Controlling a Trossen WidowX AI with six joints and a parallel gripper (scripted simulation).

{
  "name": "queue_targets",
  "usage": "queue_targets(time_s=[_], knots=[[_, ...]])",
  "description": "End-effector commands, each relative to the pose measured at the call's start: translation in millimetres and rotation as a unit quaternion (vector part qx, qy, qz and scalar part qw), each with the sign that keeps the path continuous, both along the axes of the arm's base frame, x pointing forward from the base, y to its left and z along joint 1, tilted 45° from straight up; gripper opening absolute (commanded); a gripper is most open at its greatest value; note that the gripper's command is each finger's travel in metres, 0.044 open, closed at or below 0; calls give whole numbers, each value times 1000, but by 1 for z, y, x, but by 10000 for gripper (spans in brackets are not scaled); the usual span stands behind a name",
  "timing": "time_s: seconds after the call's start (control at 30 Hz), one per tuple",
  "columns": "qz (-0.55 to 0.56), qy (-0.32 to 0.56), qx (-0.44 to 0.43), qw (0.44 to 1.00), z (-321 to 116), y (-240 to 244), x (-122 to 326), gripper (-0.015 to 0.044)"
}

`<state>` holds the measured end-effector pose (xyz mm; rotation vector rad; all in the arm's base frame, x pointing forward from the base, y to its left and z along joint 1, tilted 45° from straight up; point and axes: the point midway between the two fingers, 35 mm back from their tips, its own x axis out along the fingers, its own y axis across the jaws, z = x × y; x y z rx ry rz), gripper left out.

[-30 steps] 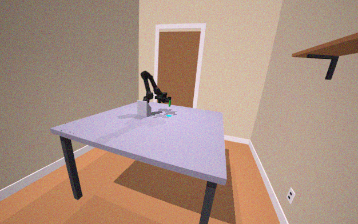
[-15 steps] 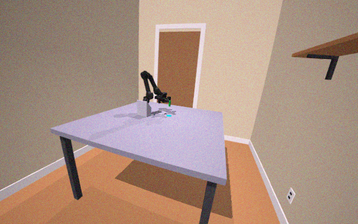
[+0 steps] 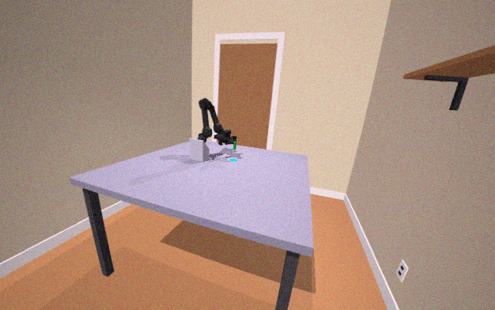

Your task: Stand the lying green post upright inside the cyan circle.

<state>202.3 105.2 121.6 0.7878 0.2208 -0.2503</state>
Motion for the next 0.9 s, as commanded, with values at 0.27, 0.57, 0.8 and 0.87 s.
queue_targets(time_s=[0.27,0.57,0.8,0.87], knots=[[-3,-1,3,1000,-13,18,1,23],[-3,-1,2,1000,-27,30,1,23],[-2,-3,2,1000,-38,39,-1,23],[-2,-3,2,1000,-42,41,-1,23]])
